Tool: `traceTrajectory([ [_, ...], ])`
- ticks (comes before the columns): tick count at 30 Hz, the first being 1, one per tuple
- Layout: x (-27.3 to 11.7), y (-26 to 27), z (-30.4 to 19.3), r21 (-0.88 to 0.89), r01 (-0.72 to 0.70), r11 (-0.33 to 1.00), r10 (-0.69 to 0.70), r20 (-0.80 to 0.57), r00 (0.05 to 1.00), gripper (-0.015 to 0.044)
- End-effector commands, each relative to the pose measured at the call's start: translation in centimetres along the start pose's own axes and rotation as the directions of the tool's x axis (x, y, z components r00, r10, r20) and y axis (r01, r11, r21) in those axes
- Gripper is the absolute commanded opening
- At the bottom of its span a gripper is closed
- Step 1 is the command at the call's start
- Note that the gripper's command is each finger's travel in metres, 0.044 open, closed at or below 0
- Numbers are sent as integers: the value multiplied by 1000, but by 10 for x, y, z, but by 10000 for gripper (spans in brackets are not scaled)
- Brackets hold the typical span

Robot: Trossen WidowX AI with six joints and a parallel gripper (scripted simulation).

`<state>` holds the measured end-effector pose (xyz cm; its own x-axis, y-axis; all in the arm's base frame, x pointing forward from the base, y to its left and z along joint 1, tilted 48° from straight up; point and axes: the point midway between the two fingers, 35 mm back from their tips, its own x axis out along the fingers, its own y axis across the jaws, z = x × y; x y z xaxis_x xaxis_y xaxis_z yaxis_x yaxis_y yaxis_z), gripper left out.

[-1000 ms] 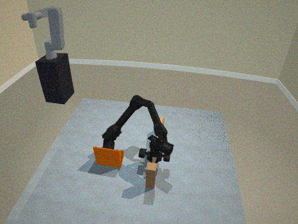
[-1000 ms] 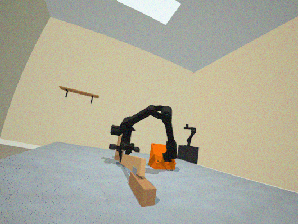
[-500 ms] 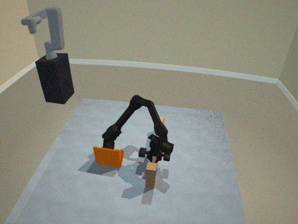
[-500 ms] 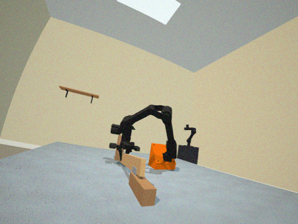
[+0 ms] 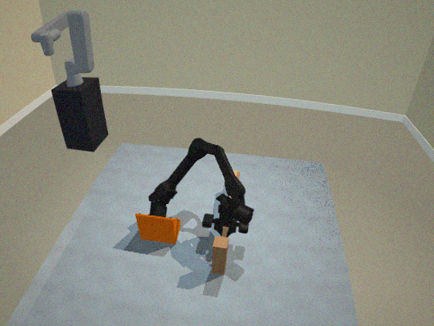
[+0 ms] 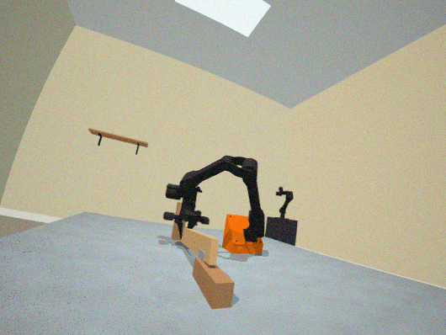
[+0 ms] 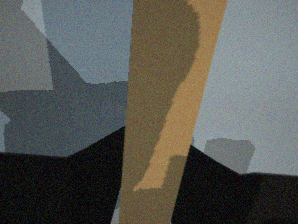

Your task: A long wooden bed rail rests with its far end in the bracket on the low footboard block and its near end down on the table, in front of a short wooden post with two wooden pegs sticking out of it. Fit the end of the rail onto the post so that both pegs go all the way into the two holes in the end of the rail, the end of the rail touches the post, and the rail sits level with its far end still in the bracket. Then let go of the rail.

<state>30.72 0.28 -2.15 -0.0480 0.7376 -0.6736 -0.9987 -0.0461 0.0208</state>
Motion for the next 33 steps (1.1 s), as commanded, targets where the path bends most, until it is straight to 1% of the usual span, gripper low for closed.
traceTrajectory([
  [1, -6, -3, -1, -2, 14, 1000, -14, 2, 1000, 0],
  [33, -22, -2, -1, -2, 14, 1000, -14, 1, 1000, 0],
])
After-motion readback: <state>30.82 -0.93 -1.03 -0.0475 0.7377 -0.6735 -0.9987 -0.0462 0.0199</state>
